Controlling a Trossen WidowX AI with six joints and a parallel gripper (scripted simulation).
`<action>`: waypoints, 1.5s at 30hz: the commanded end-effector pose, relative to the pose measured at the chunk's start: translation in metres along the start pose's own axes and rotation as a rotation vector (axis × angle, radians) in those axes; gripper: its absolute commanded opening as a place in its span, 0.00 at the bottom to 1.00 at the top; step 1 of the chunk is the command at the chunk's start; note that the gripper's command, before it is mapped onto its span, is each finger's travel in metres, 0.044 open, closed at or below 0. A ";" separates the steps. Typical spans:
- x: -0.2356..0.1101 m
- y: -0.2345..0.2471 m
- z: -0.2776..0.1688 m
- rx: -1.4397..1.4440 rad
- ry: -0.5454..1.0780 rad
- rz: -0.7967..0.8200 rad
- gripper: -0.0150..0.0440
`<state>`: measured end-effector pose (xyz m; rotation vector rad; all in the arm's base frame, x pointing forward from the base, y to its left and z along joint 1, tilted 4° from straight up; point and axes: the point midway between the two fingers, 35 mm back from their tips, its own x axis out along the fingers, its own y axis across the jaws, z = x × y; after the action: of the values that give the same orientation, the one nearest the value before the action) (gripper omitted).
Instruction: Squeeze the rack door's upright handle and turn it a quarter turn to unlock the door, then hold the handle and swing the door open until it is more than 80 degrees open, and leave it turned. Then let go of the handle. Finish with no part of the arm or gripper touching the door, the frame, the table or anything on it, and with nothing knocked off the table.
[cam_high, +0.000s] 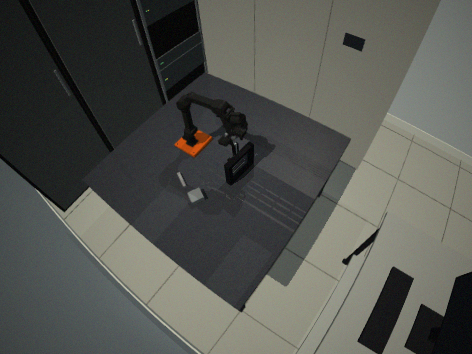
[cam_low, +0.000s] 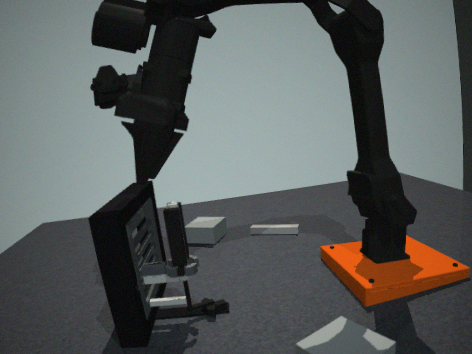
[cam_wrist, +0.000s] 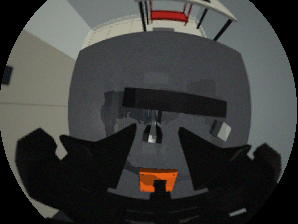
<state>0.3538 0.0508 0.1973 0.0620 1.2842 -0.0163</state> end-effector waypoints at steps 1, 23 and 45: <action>0.001 0.003 -0.004 0.006 0.076 -0.020 0.76; 0.014 0.008 -0.024 0.014 0.310 -0.079 0.76; 0.048 0.005 -0.034 0.013 0.319 -0.073 0.76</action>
<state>0.3361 0.0589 0.1467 0.0289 1.6008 -0.0862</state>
